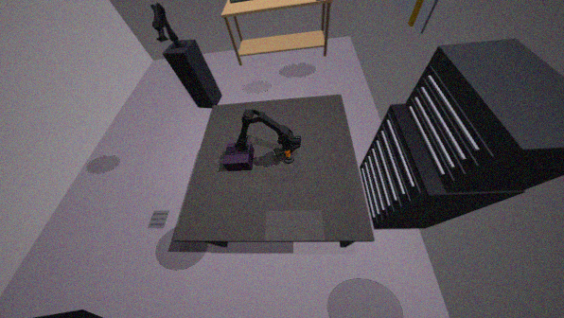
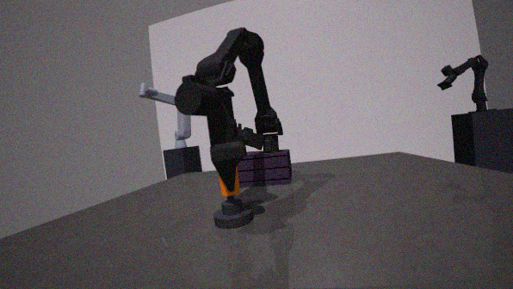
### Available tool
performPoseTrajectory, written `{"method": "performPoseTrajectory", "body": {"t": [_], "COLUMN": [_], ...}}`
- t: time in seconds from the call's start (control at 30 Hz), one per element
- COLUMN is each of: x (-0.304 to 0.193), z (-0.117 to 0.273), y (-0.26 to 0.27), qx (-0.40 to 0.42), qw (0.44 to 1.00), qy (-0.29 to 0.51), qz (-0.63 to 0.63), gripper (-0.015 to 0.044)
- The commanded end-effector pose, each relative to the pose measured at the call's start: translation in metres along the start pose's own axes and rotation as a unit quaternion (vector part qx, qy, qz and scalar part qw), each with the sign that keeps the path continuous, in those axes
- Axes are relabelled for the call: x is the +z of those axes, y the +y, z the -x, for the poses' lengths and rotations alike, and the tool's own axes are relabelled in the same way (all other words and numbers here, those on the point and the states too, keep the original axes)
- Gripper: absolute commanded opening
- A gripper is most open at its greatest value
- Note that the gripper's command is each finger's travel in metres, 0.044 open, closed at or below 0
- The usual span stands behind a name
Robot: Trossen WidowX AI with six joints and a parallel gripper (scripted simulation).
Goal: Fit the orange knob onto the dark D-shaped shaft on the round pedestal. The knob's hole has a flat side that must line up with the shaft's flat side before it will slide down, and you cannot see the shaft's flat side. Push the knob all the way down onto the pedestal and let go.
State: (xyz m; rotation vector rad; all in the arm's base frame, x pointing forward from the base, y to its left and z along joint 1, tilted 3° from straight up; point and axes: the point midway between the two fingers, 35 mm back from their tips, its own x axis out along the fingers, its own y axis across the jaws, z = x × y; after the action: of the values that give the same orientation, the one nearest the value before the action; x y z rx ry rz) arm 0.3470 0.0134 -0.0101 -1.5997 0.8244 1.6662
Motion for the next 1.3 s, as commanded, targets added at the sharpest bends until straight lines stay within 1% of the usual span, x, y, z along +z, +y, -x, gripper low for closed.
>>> {"method": "performPoseTrajectory", "body": {"t": [0.0,0.07,0.47,0.9,1.0,1.13,1.27], "x": [-0.0027,-0.0032,-0.0046,-0.0035,-0.0034,-0.0022,-0.0009], "z": [0.0048,0.0052,-0.0013,0.0035,0.0039,0.0051,0.0050], "y": [-0.0034,-0.0041,-0.0064,-0.0049,-0.0047,-0.0032,-0.0015], "qx": [-0.005,-0.005,-0.005,-0.005,-0.004,-0.004,-0.004], "qw": [0.998,0.997,0.997,0.997,0.995,0.985,0.984], "qy": [0.004,0.005,0.005,0.005,0.005,0.005,0.005], "qz": [0.054,0.075,0.075,0.075,0.102,0.174,0.179], "gripper": [0.0000,0.0000,0.0000,0.0000,0.0000,0.0000,0.0000]}}
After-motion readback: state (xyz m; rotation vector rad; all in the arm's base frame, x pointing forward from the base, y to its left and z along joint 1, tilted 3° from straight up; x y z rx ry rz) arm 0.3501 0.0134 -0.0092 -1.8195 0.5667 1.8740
